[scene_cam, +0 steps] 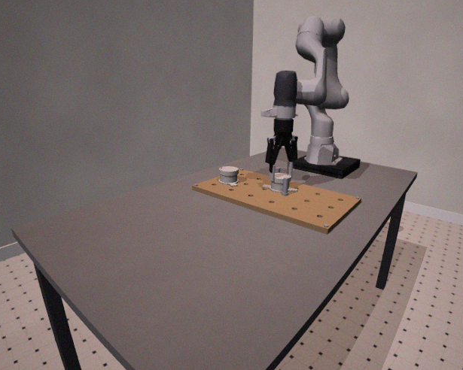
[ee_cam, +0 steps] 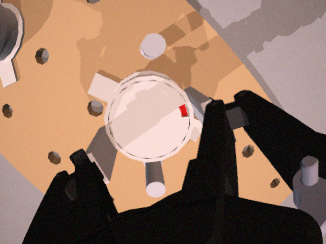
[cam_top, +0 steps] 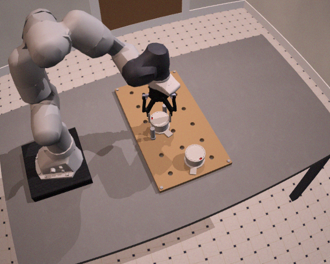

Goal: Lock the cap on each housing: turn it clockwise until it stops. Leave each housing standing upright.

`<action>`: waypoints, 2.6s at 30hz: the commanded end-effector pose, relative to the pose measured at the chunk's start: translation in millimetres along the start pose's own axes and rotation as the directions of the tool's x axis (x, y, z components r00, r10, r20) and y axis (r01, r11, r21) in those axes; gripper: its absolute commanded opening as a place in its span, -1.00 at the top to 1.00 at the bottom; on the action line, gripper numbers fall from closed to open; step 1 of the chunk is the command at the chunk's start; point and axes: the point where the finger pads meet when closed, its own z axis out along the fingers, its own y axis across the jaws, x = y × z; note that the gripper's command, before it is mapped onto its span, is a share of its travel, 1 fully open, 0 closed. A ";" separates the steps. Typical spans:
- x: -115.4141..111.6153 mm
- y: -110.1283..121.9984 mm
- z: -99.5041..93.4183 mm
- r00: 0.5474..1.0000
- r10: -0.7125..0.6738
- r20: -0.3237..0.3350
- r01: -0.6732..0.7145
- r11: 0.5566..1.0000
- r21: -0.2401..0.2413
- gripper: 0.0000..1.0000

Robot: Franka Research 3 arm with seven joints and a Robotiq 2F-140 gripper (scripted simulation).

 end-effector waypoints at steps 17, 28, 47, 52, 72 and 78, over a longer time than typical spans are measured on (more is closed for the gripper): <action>1.6 0.2 0.9 0.939 0.344 -0.007 -0.344 0.939 0.004 0.80; 1.6 0.2 0.9 0.906 0.424 -0.007 -0.424 0.906 0.005 0.80; 1.6 0.2 0.9 0.703 0.712 -0.004 -0.712 0.703 0.007 0.80; 1.6 0.2 0.9 0.697 0.717 -0.004 -0.717 0.697 0.007 0.80; 1.6 0.2 0.9 0.697 0.717 -0.004 -0.717 0.697 0.007 0.80; 1.6 0.2 0.9 0.697 0.717 -0.004 -0.717 0.697 0.007 0.80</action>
